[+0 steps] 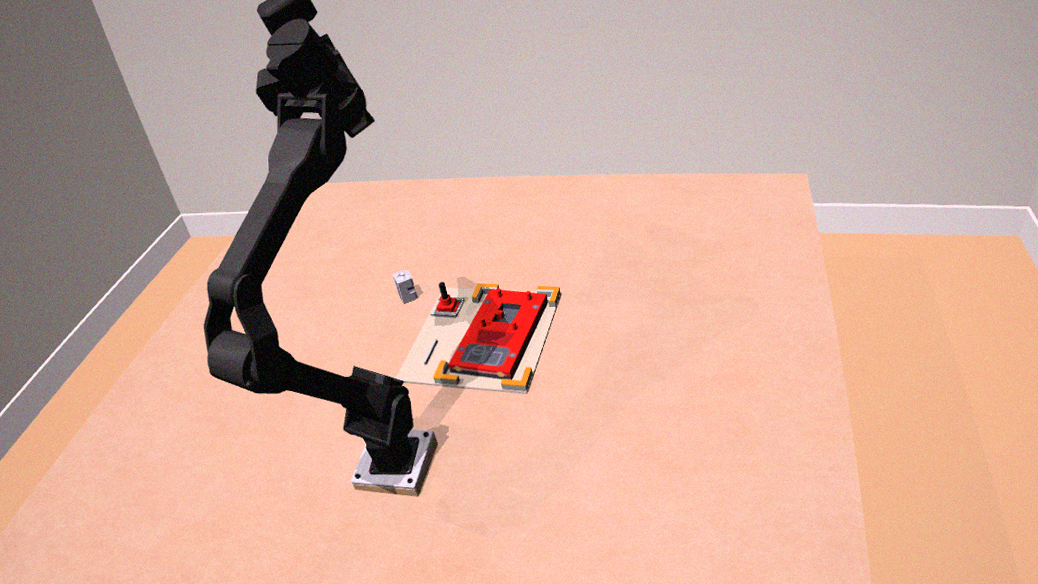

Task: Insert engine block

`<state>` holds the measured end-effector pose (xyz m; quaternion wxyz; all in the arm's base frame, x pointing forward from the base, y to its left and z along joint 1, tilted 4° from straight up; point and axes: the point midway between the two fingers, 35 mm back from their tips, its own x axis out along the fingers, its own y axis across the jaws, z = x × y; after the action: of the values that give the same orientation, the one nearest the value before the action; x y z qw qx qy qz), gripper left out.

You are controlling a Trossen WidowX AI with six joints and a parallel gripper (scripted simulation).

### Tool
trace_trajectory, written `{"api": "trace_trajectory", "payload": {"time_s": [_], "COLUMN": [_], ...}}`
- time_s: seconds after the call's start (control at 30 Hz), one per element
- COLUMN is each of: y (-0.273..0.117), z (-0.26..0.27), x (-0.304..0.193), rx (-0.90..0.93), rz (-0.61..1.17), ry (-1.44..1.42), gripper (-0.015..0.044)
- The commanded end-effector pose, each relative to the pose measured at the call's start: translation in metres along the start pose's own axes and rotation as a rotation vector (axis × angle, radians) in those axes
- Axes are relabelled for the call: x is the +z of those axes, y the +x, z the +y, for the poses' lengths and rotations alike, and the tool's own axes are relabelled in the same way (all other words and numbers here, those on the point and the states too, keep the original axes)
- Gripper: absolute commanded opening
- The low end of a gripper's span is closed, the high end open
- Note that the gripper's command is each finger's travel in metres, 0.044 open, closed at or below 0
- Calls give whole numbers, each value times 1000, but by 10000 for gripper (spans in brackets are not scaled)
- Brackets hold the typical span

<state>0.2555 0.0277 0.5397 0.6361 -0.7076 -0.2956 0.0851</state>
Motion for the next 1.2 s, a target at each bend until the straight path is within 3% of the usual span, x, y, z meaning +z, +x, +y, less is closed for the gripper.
{"api": "trace_trajectory", "payload": {"time_s": [0.0,0.47,1.17], "y": [16,52,94], "z": [22,91,248], "x": [-14,-45,-48], "rx": [56,253,772], "rz": [16,102,138], "ry": [80,260,415], "gripper": [440,440,440]}}
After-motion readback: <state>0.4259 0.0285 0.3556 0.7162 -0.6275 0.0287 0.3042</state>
